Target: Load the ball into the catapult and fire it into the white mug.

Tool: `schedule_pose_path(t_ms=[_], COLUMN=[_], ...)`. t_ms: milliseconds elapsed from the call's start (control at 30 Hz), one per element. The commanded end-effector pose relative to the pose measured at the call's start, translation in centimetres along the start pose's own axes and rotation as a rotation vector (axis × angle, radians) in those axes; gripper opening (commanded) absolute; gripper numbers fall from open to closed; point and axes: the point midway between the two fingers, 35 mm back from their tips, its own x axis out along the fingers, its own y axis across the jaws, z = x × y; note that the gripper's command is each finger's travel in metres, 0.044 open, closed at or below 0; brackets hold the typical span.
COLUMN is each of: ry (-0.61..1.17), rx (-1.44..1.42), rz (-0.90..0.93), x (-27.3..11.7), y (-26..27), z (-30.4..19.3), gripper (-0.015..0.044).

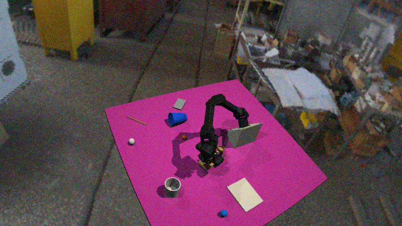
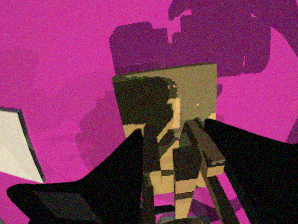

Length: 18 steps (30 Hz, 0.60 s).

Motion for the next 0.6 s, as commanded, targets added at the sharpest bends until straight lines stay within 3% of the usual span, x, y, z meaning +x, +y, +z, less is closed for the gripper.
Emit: schedule_pose_path(t_ms=[0,567], ry=[-0.019,-0.019], rx=[0.013,0.008], rz=[0.007,0.004], x=[-1.4,1.3], y=[-0.3,-0.2], z=[0.3,0.5], gripper=[0.0,0.0])
